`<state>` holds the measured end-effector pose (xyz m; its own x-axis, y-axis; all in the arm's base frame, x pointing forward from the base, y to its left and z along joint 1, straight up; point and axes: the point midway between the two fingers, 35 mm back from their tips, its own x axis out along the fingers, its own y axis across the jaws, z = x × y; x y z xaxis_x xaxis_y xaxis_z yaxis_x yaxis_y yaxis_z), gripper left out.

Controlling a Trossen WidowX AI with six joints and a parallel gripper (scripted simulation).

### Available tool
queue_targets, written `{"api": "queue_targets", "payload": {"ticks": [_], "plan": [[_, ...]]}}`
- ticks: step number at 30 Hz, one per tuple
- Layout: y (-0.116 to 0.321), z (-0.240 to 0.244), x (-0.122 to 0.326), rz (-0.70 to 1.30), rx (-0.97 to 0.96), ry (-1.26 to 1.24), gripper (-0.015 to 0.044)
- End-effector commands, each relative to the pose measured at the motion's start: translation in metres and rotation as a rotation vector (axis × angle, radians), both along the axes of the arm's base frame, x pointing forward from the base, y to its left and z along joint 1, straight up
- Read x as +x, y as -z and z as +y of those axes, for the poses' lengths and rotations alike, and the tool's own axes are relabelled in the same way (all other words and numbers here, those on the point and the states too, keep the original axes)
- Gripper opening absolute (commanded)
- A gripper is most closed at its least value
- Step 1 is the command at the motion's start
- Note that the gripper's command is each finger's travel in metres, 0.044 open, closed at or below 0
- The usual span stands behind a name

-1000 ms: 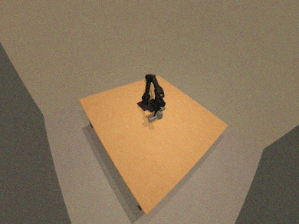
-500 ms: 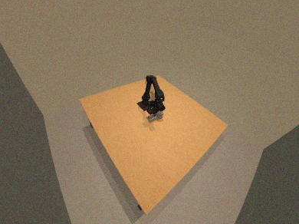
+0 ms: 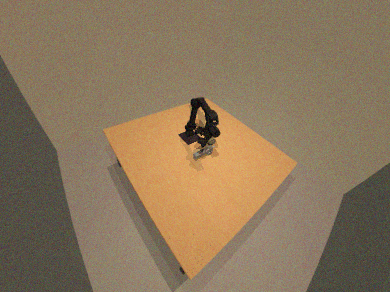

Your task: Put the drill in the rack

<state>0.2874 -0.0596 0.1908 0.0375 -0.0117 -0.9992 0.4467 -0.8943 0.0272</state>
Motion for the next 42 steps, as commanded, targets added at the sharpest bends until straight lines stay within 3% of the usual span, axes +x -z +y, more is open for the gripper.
{"api": "queue_targets", "payload": {"ticks": [1,13,42], "plan": [[0.01,0.019,0.002,0.005,-0.011,-0.46,0.044],[0.038,0.065,0.005,0.016,-0.055,-1.797,0.044],[0.081,0.133,-0.01,0.01,-0.121,-3.801,0.044]]}}
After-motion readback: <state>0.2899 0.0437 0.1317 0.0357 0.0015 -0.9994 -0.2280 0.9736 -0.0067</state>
